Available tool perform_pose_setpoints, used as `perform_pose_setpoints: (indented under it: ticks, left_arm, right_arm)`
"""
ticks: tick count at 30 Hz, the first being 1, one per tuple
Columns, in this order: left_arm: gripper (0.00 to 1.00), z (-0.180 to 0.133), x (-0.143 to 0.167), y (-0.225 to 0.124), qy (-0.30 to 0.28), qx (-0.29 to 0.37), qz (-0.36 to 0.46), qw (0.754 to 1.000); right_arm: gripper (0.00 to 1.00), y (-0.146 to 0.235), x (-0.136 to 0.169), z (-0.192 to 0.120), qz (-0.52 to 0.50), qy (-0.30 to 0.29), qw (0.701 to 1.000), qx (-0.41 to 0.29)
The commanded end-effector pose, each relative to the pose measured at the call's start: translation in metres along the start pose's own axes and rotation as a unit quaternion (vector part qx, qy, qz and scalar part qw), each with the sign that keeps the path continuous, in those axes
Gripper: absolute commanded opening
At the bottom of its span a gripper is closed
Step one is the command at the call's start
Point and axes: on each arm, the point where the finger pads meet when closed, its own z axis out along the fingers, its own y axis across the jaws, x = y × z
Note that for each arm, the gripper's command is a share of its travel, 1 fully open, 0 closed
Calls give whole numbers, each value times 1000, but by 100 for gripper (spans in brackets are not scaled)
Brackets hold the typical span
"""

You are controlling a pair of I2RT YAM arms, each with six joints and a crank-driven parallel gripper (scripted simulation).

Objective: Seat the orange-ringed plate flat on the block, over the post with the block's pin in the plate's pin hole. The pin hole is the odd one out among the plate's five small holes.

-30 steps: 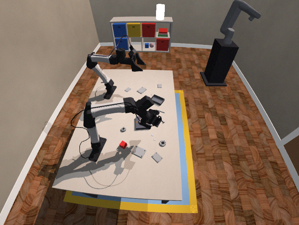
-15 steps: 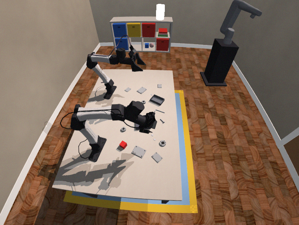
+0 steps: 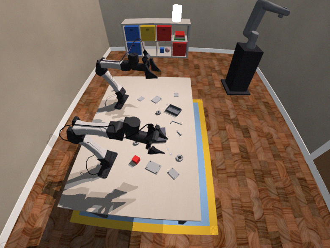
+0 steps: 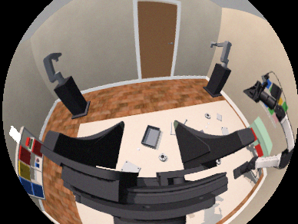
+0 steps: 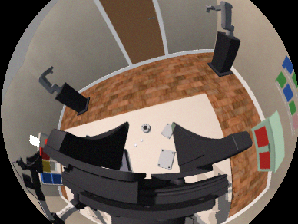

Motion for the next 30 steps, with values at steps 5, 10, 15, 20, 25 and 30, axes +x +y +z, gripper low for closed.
perform_pose_setpoints:
  ticks: [5, 10, 15, 20, 25, 30]
  left_arm:
    - [100, -2, -11, 1, -11, -6, -4, 1000]
    - [100, 2, 6, 2, 10, -7, -4, 1000]
    - [100, 3, 1, 1, 2, -6, -4, 1000]
    - [100, 3, 5, 1, 8, -5, -3, 1000]
    - [100, 3, 5, 1, 8, -5, -3, 1000]
    - [100, 3, 5, 1, 8, -5, -3, 1000]
  right_arm:
    - [86, -26, -39, -20, -91, -107, 990, -7]
    - [86, -46, -56, -38, -144, -158, 977, 11]
    - [86, -54, -45, -35, -137, -143, 980, 20]
    - [86, -40, -71, -48, -117, -171, 978, 10]
    - [86, -42, -64, -46, -116, -164, 979, 12]
    - [86, -42, -64, -46, -116, -164, 979, 12]
